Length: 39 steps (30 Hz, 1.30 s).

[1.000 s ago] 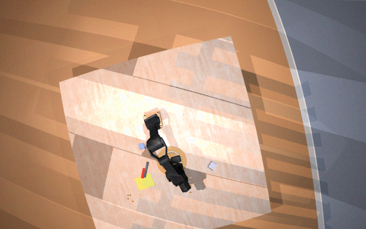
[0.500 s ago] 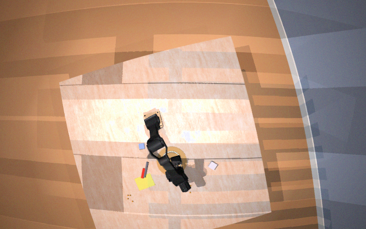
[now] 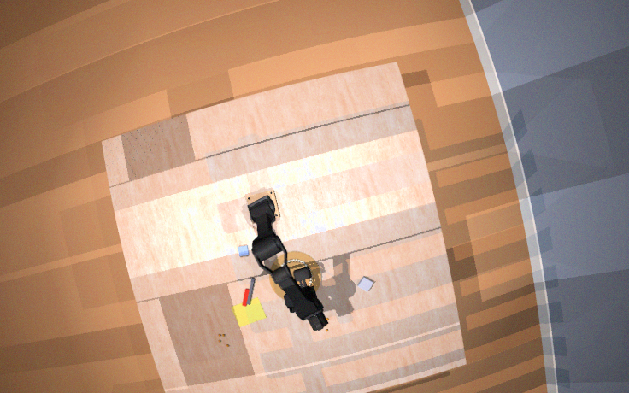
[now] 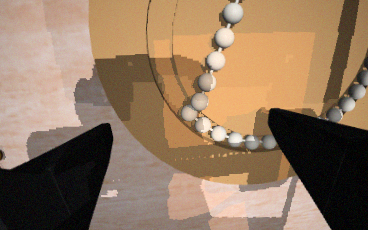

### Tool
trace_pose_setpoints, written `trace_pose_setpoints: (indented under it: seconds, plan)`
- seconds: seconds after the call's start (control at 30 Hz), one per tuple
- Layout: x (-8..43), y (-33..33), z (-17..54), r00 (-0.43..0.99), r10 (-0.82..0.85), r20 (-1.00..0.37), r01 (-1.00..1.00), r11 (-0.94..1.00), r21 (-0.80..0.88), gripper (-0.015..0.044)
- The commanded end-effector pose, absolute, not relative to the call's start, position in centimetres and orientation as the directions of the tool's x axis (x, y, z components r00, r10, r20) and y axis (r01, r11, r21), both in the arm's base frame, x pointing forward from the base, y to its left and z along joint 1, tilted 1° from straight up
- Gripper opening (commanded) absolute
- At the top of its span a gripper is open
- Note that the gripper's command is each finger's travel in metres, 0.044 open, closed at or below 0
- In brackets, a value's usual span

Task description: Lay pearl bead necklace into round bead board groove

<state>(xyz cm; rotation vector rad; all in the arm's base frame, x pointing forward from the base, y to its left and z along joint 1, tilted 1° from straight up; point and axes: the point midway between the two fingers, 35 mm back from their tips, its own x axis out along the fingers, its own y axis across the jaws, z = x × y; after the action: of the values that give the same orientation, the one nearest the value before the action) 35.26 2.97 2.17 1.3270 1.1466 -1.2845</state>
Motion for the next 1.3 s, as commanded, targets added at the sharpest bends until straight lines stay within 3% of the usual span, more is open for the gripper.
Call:
trace_pose_setpoints:
  seconds: [0.0,0.23,0.3,0.43,0.63,0.87,1.27]
  plan:
    - [35.2,3.0,2.2,0.015,0.021,-1.0,0.991,-0.134,0.012,0.044]
    - [35.2,3.0,2.2,0.015,0.021,-1.0,0.991,-0.134,0.012,0.044]
    - [35.1,2.7,2.3,0.015,0.021,-1.0,0.997,-0.076,0.013,0.0387]
    - [34.6,1.2,2.7,0.015,0.019,-1.0,0.965,0.26,0.019,0.0282]
    - [33.7,-1.1,3.4,0.014,0.017,-1.0,0.701,0.713,0.022,0.0125]
    - [32.4,-3.6,4.2,0.013,0.015,-1.0,0.157,0.987,0.017,0.012]
    - [30.8,-6.2,4.9,0.012,0.013,-1.0,-0.458,0.889,0.007,0.012]
